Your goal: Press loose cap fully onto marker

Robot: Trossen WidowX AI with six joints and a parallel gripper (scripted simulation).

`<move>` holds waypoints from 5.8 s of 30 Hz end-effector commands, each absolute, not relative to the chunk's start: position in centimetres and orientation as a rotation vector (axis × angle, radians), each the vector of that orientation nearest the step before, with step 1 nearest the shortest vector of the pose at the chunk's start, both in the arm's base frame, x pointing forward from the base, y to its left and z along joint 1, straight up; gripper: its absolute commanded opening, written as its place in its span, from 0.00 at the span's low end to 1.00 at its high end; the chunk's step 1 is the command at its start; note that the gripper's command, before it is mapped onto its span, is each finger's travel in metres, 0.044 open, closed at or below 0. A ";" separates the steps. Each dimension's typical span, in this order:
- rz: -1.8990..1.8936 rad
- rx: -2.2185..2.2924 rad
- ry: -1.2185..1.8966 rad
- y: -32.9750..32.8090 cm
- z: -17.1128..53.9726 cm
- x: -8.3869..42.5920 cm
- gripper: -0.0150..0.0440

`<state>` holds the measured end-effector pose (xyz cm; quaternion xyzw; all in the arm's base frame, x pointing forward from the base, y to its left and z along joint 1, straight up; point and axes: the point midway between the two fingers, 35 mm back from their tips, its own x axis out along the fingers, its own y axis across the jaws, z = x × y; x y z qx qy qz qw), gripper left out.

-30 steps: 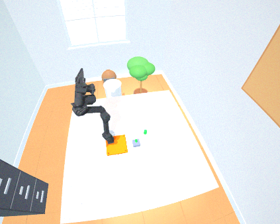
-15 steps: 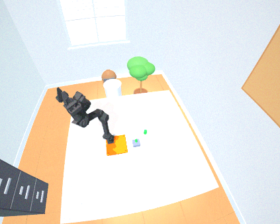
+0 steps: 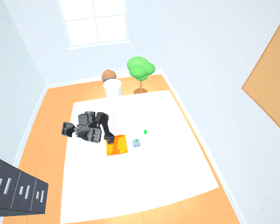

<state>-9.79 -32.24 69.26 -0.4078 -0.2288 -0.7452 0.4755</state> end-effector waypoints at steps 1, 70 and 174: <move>-1.748 -0.839 -0.532 -35.6 67.2 -7.0 0.68; -0.265 0.268 1.515 0.1 14.7 35.7 0.68; -0.268 0.265 1.517 -3.6 12.2 32.8 0.25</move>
